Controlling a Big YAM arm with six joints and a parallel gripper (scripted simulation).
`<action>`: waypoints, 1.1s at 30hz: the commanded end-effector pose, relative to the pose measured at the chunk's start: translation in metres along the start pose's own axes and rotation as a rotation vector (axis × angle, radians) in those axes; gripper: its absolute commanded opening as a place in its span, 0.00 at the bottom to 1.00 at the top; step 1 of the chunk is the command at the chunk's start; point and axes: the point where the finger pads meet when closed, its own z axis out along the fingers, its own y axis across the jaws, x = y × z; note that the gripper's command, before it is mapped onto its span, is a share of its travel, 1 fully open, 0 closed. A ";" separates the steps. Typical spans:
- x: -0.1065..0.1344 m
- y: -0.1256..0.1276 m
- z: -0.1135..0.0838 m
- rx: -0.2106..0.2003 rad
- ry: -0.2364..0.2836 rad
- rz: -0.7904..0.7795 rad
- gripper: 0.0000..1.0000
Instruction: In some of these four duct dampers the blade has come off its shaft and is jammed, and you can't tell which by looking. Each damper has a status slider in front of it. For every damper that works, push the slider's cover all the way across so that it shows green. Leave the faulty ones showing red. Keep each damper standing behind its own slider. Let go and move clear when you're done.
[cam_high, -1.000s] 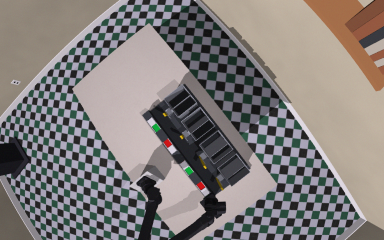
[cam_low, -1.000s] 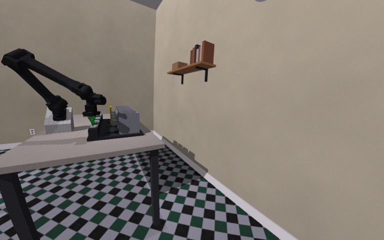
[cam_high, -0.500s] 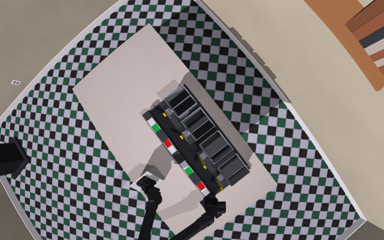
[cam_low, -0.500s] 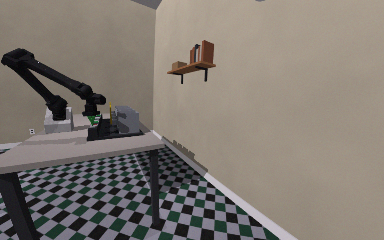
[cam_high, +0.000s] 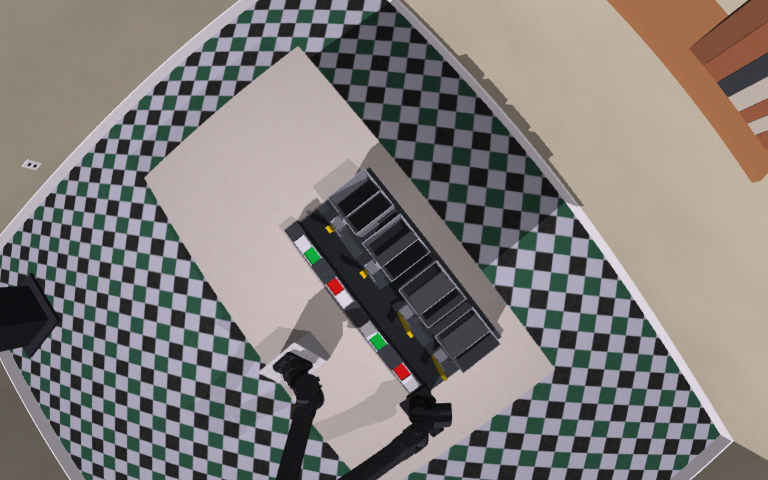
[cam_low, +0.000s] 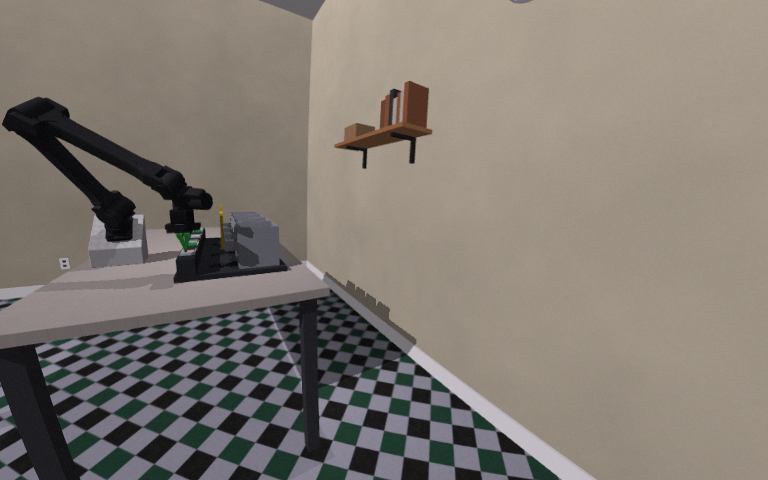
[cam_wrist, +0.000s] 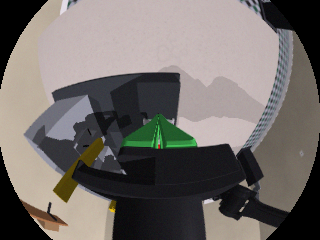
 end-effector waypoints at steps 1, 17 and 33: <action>0.002 0.005 0.000 -0.010 -0.003 0.009 0.00; 0.001 0.005 0.000 -0.010 -0.003 0.010 0.00; -0.006 0.008 -0.001 -0.013 -0.007 0.014 0.00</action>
